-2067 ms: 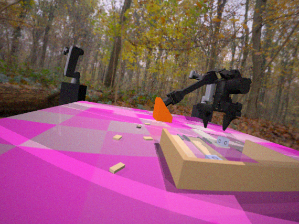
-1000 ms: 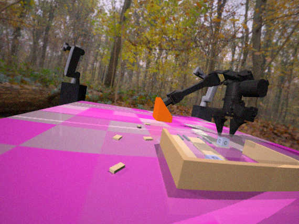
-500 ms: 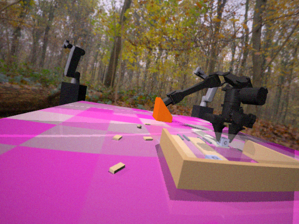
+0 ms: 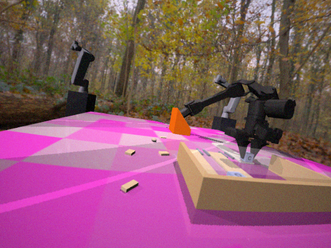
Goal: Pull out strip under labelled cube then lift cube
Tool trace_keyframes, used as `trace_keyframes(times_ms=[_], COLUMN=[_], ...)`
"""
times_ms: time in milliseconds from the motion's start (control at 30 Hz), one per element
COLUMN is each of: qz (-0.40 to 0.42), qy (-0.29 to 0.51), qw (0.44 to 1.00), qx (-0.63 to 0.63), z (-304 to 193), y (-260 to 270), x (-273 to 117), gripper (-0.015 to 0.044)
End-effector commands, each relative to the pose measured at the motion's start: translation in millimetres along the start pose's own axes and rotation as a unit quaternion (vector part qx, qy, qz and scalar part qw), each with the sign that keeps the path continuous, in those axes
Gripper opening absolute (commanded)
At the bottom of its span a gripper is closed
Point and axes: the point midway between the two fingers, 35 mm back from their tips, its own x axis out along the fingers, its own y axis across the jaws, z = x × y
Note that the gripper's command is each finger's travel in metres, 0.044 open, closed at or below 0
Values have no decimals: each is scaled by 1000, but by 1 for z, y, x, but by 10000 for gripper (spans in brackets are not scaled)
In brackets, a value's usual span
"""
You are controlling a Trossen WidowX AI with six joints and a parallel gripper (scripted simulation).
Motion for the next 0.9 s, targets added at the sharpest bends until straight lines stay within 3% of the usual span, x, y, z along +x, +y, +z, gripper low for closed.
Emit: trace_keyframes(times_ms=[0,167,333,867], qz=[0,0,-1,-3], qy=[0,0,0,3], qw=[1000,1000,1000,1000], qx=[0,0,0,6], z=[0,0,-5,-55], y=[0,0,-2,-24], x=[0,0,-5,-43], gripper=[145,111,0,0])
